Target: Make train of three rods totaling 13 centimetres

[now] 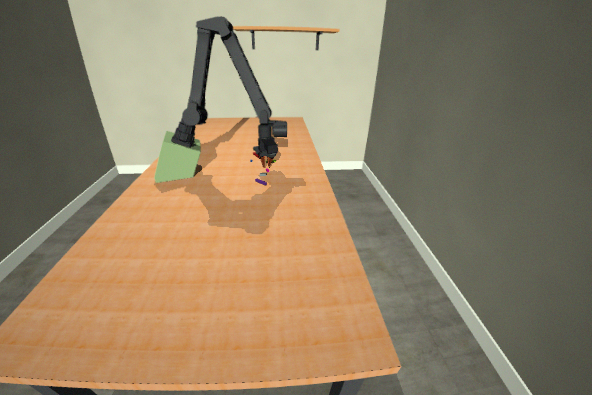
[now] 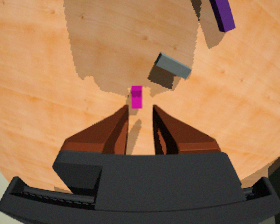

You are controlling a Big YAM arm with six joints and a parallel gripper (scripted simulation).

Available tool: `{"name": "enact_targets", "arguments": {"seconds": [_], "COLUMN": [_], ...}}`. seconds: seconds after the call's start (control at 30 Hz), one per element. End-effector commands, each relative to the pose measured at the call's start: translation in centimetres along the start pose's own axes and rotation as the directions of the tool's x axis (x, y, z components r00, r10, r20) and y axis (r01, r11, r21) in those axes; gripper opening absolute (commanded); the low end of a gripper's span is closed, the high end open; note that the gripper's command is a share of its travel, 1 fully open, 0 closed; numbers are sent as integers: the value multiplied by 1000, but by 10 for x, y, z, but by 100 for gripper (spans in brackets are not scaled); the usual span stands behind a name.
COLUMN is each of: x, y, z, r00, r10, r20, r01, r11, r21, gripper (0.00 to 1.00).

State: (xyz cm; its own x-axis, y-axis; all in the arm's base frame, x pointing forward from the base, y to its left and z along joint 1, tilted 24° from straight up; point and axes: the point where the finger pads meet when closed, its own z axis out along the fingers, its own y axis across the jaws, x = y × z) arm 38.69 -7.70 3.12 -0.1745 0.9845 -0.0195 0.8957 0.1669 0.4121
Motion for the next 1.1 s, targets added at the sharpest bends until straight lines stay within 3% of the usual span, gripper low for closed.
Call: {"name": "enact_targets", "arguments": {"seconds": [0.0, 1.07], "x": [4, -1], "y": [3, 14], "z": [-3, -1], "r00": [1000, 1000], "r10": [-8, -7], "r20": [6, 3], "r01": [8, 7], "r11": [1000, 1000], "r21": [-14, -7], "gripper": [23, 23]}}
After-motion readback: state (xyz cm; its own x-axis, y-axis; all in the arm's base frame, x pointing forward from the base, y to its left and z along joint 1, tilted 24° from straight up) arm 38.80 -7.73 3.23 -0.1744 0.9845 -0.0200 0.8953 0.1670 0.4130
